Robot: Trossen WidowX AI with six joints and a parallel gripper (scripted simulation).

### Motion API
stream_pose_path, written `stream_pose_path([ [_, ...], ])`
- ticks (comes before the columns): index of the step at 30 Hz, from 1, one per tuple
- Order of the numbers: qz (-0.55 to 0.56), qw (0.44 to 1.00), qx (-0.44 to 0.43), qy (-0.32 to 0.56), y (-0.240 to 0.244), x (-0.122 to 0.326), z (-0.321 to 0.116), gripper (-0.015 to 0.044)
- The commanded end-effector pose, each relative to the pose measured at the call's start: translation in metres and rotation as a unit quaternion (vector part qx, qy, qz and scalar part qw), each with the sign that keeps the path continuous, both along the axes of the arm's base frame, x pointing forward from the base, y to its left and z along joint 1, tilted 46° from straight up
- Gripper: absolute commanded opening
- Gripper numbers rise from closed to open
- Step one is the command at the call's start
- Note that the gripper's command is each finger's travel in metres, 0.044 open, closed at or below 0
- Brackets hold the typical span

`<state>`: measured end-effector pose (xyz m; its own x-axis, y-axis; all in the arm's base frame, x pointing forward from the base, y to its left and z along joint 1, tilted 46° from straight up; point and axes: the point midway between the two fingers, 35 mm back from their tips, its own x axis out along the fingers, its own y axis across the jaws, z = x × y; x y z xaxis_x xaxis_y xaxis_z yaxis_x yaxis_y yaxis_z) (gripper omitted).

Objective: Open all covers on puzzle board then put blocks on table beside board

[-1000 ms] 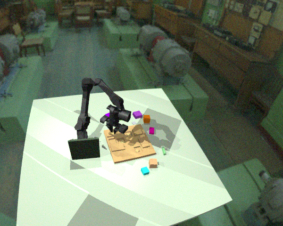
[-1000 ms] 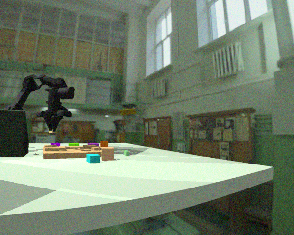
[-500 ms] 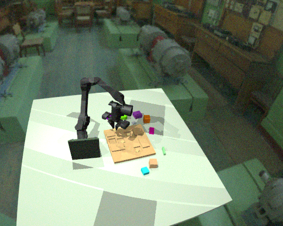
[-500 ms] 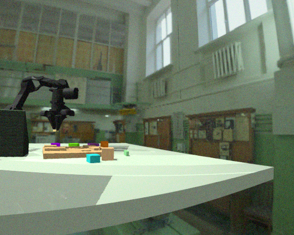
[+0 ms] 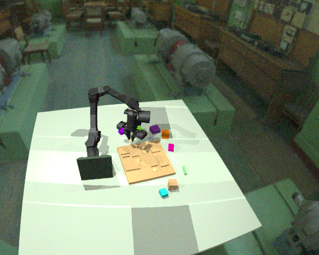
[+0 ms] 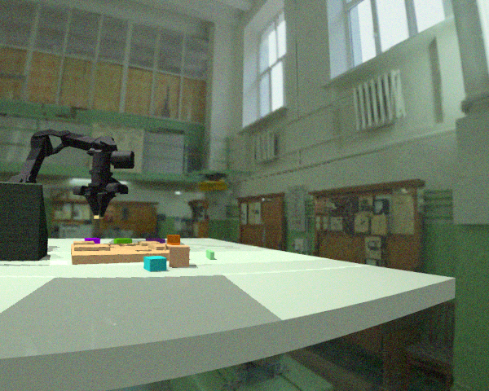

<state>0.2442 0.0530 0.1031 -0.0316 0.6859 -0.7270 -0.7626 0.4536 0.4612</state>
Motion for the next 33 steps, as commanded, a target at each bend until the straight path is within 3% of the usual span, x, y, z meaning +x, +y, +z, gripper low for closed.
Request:
stream_pose_path([
  [1,-0.002,1.000,0.002,-0.001,0.011,0.002,0.012,0.0080],
  [33,0.003,1.000,0.026,-0.001,0.087,-0.012,0.090,0.0080],
])
